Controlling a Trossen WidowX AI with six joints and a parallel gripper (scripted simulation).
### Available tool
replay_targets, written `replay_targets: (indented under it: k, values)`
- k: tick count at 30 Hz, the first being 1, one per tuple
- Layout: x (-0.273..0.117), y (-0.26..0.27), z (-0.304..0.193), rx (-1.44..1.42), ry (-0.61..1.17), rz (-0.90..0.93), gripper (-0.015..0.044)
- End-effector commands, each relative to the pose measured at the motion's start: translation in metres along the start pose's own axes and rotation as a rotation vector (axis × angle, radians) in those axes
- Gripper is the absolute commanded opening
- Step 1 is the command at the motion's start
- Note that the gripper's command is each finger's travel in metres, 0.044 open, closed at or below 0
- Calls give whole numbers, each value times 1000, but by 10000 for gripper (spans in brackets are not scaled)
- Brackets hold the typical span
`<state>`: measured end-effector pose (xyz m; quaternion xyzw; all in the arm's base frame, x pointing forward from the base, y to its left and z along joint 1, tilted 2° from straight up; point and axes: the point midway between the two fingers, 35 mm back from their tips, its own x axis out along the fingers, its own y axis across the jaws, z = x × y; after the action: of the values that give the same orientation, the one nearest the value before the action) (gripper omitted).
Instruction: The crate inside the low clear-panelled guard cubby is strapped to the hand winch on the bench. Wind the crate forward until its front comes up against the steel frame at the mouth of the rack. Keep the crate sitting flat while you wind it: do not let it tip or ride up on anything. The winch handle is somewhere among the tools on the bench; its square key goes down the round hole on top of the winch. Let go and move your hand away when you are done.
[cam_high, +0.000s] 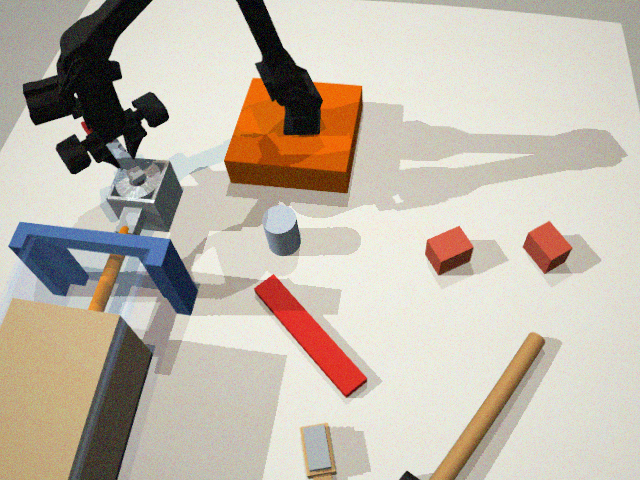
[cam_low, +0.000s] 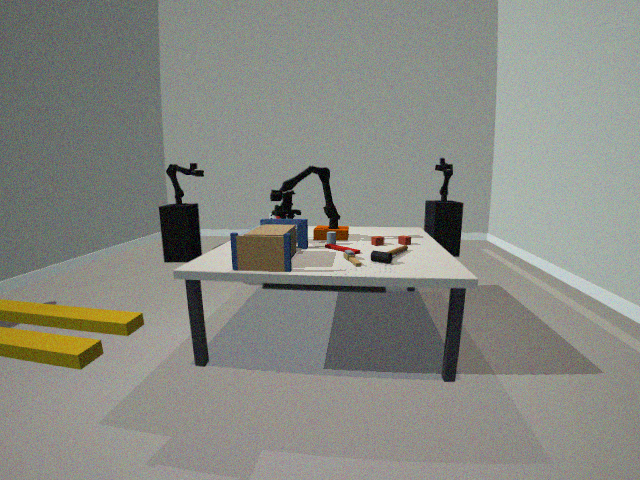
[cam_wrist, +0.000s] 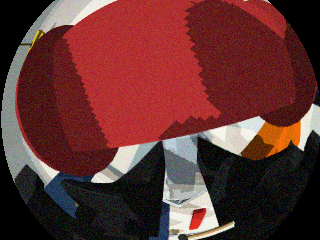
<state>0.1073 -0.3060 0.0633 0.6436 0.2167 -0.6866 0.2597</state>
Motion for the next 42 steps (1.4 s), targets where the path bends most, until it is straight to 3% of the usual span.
replay_targets:
  k: [1, 22, 42]
  values:
    - [3, 0, 0, 20, -1, 1, 0]
    - [4, -4, -1, 86, -3, -3, 0]
    - [4, 2, 0, -34, 1, 5, 0]
